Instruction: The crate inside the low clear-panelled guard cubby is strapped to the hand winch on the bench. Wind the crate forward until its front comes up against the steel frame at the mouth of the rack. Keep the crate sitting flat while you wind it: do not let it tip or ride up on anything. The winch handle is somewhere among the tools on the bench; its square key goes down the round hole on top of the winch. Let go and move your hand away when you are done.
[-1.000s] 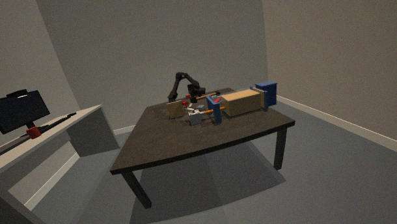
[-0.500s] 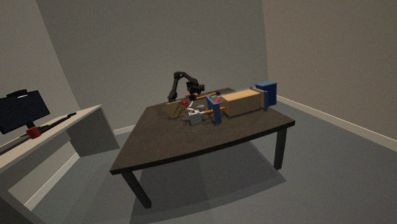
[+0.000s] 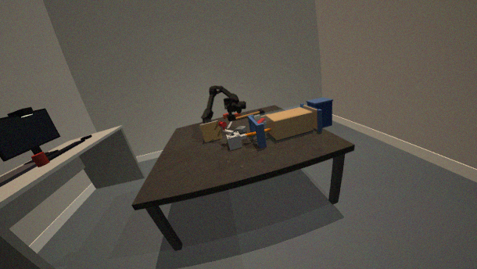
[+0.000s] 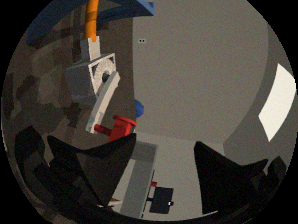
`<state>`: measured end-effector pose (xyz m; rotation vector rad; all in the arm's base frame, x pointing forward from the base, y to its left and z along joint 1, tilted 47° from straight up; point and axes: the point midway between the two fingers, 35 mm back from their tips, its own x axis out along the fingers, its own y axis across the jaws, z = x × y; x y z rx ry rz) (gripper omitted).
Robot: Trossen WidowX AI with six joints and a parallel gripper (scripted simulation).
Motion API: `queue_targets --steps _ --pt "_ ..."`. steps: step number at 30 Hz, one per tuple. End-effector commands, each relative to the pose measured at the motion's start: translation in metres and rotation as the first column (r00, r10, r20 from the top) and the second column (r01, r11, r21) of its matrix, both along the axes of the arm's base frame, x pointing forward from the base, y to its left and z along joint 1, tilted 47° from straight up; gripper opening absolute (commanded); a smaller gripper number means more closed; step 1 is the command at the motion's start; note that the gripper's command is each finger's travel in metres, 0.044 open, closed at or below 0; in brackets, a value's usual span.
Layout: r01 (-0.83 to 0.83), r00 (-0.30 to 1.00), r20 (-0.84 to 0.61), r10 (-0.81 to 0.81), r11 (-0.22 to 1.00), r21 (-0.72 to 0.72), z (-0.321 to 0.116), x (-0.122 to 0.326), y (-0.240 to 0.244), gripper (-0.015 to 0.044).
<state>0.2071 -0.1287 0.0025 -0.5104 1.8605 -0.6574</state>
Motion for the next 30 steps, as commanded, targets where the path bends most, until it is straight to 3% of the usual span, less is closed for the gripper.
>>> queue_targets --steps 1,3,6,11,15,19,30 --pt "0.147 0.989 -0.030 -0.144 0.983 0.108 -0.010 -0.005 -0.013 0.0398" --pt "0.269 0.963 -0.061 -0.262 0.942 0.201 -0.018 -0.011 -0.023 0.0440" --pt "0.400 0.916 -0.102 -0.389 0.862 0.312 -0.027 -0.017 -0.033 0.0440" --pt "0.594 0.772 -0.190 -0.606 0.582 0.556 -0.041 -0.023 -0.054 0.0440" --pt "0.633 0.640 -0.260 -0.723 0.304 0.712 -0.046 -0.024 -0.073 0.0440" --pt "0.572 0.511 -0.320 -0.798 0.037 0.819 -0.048 -0.025 -0.096 0.0440" --pt "0.553 0.488 -0.328 -0.808 -0.004 0.833 -0.048 -0.024 -0.100 0.0440"
